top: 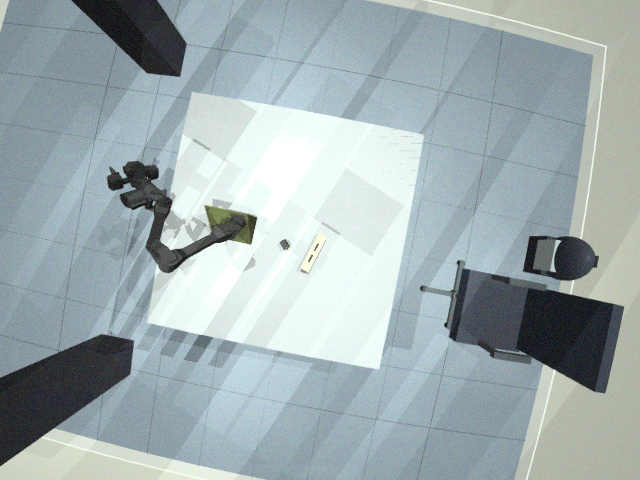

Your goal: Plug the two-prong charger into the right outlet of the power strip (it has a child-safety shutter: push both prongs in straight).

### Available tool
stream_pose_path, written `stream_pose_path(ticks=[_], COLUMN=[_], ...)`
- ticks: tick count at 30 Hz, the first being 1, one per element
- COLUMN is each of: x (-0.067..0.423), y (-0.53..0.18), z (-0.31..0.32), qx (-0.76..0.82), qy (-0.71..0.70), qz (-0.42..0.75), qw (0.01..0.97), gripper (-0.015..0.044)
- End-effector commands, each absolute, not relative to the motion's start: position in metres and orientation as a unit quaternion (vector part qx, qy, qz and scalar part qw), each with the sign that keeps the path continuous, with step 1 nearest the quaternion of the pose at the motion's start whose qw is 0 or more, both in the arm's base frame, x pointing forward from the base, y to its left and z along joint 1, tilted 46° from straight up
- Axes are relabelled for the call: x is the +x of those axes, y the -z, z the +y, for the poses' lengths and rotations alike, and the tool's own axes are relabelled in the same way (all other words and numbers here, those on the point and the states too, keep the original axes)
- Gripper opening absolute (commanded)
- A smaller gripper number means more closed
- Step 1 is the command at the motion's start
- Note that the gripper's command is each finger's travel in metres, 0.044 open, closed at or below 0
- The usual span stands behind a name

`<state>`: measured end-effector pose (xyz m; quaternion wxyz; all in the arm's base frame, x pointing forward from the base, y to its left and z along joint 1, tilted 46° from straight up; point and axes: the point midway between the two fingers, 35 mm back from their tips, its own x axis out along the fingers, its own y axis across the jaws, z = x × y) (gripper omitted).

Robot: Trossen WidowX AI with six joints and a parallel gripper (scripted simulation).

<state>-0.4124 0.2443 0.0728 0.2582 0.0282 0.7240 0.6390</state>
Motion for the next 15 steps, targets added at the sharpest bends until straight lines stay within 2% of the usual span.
stream_pose_path(ticks=[1,2,15], x=[-0.412,-0.410,-0.354], y=[-0.073,-0.072,-0.058], z=[0.245,0.248,0.311], qx=[0.029,0.030,0.069], qy=[-0.639,-0.638,-0.604], qz=[0.724,0.723,0.707], qw=[0.260,0.263,0.362], gripper=[0.0426,0.0440,0.0440])
